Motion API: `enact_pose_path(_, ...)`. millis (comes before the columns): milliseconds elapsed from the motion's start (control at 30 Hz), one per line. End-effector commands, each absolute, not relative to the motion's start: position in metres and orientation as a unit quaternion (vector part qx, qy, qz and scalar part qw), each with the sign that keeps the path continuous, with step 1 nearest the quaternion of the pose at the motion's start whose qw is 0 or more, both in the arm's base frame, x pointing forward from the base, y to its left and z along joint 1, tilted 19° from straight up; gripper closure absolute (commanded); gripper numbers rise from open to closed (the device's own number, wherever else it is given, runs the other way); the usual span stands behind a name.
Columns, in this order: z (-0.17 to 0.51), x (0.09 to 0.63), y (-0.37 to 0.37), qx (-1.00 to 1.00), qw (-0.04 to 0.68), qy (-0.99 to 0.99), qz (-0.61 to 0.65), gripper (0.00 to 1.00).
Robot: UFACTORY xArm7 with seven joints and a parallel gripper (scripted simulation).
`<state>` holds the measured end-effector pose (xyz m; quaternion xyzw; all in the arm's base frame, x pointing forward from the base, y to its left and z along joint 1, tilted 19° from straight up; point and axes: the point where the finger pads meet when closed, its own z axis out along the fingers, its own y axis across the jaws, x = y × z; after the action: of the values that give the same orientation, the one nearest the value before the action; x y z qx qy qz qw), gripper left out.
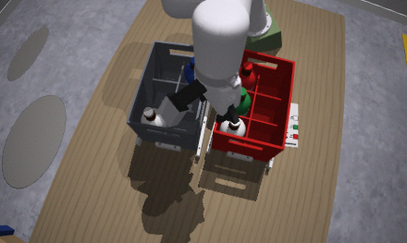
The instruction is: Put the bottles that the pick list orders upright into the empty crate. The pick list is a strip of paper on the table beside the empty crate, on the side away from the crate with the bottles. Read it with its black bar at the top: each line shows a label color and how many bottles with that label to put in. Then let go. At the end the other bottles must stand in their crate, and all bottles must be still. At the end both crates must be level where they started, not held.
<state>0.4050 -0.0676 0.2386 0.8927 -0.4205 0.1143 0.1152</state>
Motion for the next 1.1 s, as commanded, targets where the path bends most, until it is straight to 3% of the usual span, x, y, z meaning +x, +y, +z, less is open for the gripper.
enact_pose_path(0,0.245,0.406,-0.083,0.893,0.114,-0.419,0.116,0.35)
enact_pose_path(1067,0.290,0.397,-0.227,0.893,0.114,-0.419,0.116,0.35)
